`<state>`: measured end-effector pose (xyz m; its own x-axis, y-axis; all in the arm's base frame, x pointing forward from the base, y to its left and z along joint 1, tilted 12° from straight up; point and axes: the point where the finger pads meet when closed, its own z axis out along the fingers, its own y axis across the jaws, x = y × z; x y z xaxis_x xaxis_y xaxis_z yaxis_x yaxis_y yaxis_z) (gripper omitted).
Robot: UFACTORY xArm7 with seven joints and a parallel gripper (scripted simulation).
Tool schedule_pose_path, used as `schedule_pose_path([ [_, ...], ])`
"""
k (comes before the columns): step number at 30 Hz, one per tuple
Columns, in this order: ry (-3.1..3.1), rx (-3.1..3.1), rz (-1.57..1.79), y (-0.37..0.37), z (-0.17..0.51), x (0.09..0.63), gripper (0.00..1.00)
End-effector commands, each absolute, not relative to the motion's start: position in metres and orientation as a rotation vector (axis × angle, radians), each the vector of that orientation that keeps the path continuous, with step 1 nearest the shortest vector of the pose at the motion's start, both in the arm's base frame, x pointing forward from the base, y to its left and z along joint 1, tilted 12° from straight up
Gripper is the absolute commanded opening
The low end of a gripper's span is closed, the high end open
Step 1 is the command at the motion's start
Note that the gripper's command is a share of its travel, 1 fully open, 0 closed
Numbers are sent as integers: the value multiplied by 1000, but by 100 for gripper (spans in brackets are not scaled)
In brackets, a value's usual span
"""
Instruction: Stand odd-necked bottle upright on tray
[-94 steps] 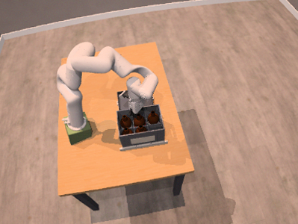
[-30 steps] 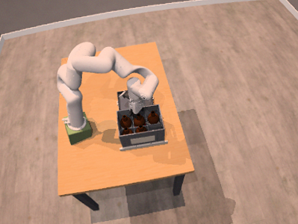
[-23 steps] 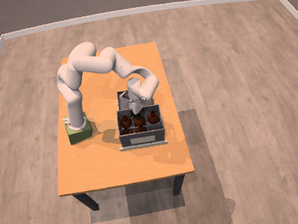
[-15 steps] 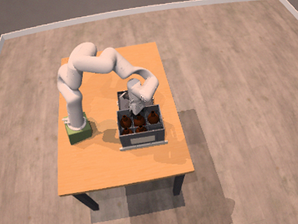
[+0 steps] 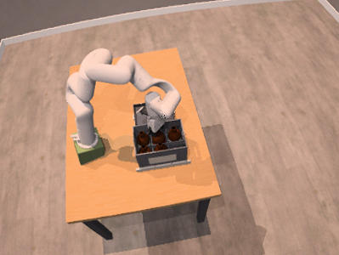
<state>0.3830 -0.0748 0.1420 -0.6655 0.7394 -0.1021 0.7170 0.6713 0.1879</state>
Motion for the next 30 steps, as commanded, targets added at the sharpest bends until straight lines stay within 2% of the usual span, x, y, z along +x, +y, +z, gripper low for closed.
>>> schedule_pose_path([
  [1, 2712, 1192, 198, -75, 138, 385, 65],
  [30, 2712, 1192, 198, -74, 129, 387, 65],
])
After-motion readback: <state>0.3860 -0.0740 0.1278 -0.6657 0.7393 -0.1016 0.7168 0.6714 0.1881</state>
